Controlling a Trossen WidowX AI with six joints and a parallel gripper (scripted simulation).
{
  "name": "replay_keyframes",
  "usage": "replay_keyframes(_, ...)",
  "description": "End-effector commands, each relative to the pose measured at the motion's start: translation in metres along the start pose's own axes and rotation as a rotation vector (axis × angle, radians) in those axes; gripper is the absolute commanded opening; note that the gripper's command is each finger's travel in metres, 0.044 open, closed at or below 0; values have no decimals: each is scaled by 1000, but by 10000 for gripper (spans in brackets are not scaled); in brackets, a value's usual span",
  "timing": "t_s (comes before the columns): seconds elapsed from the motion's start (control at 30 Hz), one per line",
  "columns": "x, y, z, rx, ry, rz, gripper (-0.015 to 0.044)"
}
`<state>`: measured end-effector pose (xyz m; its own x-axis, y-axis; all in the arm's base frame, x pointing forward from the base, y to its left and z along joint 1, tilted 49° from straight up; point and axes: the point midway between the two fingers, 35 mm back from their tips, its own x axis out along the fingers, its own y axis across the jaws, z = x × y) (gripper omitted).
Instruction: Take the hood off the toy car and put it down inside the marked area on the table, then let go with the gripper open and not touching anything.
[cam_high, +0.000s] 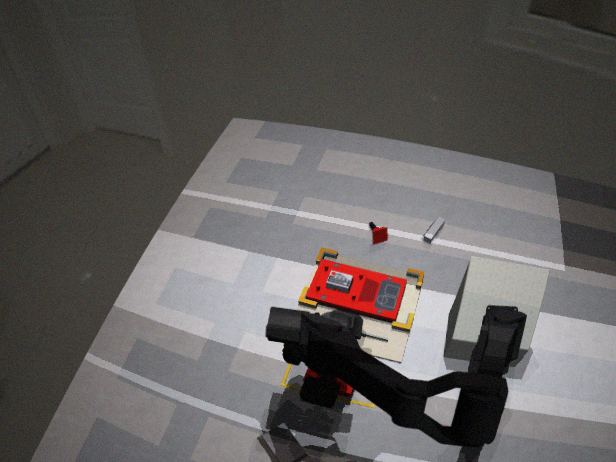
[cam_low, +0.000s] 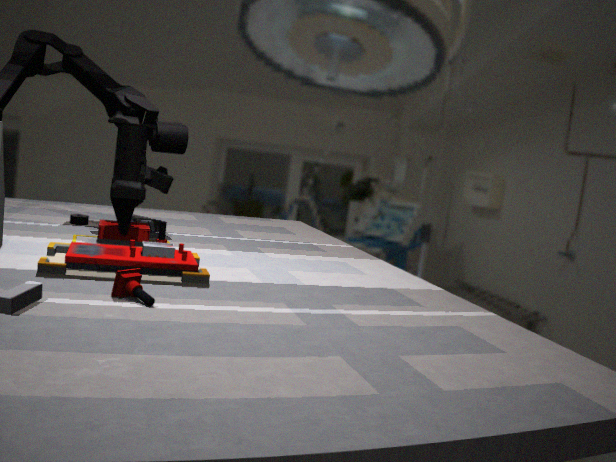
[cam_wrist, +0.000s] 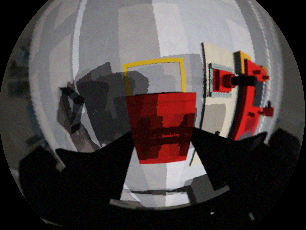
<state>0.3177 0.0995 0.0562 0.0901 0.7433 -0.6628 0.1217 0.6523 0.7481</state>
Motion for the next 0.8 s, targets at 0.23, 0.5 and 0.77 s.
replay_keyframes(0.23, 6, 1, -1, 3, 3, 5, 0)
replay_keyframes(0.5, 10, 1, -1, 3, 3, 5, 0)
replay_keyframes(0.77, 8, 0, 0, 0, 0, 2, 184)
